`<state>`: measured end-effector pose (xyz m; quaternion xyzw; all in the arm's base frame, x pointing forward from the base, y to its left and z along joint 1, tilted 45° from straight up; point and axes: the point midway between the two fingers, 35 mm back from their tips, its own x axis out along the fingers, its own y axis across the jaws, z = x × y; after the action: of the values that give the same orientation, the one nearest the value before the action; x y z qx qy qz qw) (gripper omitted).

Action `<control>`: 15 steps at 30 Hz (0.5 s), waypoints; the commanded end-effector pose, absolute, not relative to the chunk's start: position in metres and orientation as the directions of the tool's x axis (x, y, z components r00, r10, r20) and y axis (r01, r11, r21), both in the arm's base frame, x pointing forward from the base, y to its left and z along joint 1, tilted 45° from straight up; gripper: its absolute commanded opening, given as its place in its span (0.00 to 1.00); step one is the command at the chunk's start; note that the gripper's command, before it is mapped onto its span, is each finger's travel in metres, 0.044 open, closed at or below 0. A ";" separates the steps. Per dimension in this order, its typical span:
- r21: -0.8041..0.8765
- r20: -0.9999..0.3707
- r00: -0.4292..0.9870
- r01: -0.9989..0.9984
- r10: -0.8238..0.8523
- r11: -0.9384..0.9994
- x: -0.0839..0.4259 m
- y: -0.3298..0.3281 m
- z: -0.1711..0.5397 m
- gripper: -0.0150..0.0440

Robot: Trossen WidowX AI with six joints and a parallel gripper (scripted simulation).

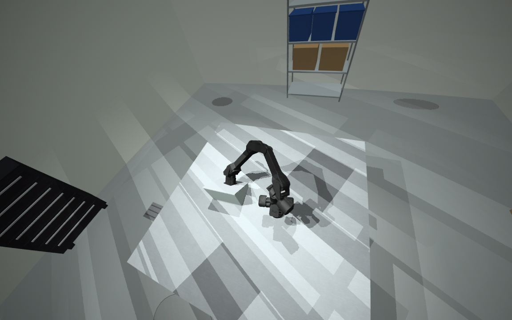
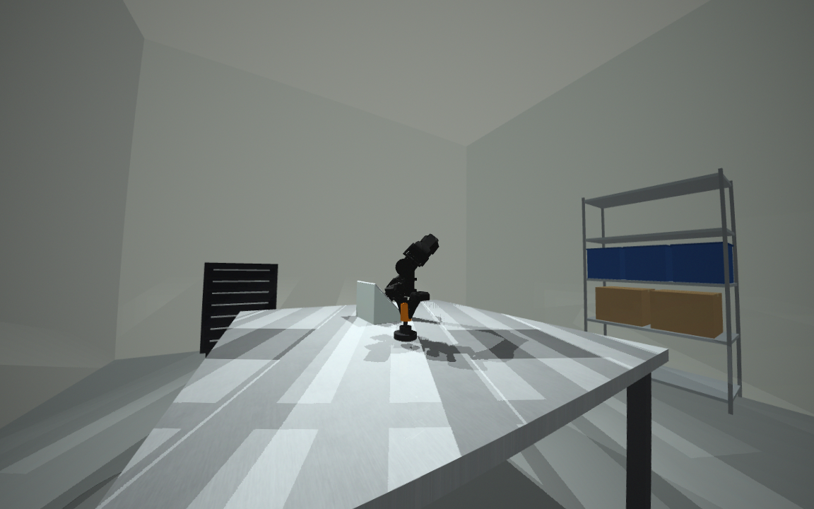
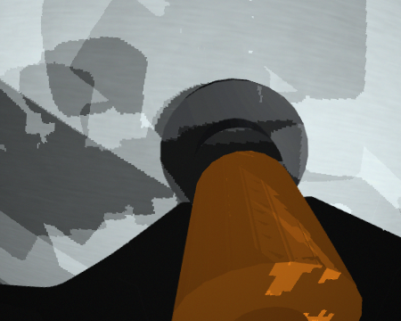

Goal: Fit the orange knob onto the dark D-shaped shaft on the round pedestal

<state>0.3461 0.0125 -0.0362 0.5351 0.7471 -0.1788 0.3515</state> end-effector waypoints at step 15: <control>0.104 -0.720 -0.173 0.931 0.672 0.351 0.347 0.012 -0.041 0.25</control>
<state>0.3470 0.0125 -0.0405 0.5376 0.7447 -0.1827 0.3508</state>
